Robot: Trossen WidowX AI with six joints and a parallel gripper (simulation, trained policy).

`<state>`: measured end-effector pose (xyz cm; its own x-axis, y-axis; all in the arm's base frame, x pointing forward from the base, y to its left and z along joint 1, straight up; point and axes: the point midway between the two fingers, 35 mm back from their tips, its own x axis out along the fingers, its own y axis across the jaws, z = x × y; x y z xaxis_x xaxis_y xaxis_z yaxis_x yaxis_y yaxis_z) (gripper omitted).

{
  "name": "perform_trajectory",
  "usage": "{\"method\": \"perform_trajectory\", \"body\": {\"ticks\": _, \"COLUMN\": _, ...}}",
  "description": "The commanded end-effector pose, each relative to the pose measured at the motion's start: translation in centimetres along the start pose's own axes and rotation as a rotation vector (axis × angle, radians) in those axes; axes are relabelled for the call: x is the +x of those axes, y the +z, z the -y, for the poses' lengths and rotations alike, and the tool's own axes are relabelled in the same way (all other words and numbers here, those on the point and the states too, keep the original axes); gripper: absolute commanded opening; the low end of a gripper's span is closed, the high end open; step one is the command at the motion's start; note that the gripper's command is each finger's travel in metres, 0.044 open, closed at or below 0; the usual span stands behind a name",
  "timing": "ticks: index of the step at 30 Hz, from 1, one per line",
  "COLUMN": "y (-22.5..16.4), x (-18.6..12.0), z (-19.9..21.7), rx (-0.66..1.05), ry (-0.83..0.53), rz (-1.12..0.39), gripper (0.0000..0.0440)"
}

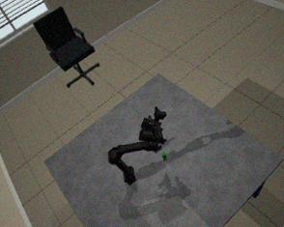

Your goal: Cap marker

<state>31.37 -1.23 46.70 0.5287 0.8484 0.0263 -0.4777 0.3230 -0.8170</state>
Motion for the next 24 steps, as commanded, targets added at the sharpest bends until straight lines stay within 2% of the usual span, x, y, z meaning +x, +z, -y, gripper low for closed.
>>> {"method": "perform_trajectory", "body": {"ticks": 1, "y": 0.0, "x": 0.0, "z": 0.1, "rx": 0.005, "ry": -0.003, "rz": -0.001, "gripper": 0.0376}}
{"method": "perform_trajectory", "body": {"ticks": 5, "y": -0.5, "x": -0.2, "z": 0.4, "rx": 0.060, "ry": -0.020, "rz": -0.009, "gripper": 0.0276}}
{"method": "perform_trajectory", "body": {"ticks": 7, "y": -0.7, "x": -0.2, "z": 0.6, "rx": 0.082, "ry": -0.029, "rz": -0.012, "gripper": 0.0243}}
{"method": "perform_trajectory", "body": {"ticks": 24, "y": -1.4, "x": -0.3, "z": 1.9, "rx": 0.223, "ry": -0.100, "rz": -0.046, "gripper": 0.0287}}
